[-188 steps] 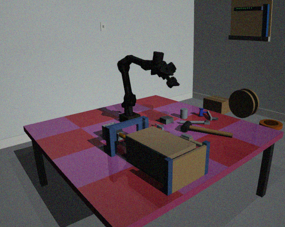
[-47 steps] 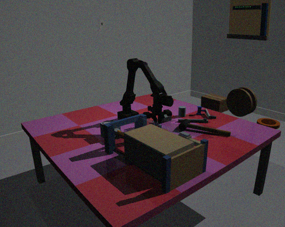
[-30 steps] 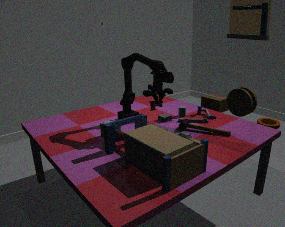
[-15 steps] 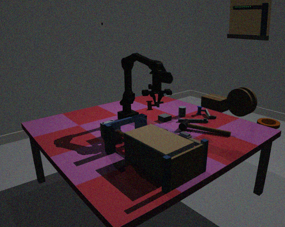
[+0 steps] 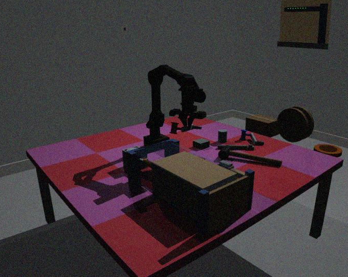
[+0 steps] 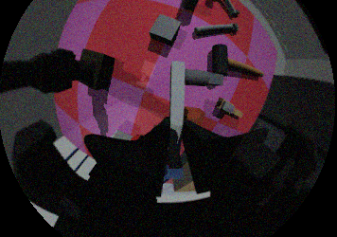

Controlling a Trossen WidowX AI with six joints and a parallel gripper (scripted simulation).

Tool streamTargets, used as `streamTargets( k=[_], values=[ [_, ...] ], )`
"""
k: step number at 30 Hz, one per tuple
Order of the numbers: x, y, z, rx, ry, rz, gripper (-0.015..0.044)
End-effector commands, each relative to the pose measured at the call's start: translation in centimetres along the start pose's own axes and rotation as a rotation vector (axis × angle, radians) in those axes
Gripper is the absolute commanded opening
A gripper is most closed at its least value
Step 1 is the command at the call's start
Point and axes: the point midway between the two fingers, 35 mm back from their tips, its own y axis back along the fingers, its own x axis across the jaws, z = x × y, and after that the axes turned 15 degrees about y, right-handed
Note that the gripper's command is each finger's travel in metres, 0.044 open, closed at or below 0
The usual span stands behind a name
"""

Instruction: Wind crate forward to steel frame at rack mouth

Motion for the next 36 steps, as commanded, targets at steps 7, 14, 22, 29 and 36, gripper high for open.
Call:
streamTargets(
  k=[7,14,22,29,36],
  values=[
    [0.8,0.3,-2.0,0.015,-0.342,-0.02,0.0],
    [1.7,0.5,-3.7,0.023,-0.65,-0.033,0.0],
    [2.8,0.7,-5.3,0.028,-0.996,-0.05,0.0],
    [4.5,1.8,-7.1,0.044,-1.286,-0.096,0.0],
    [5.7,1.7,-8.0,0.04,-1.542,-0.095,0.0]
  ],
)
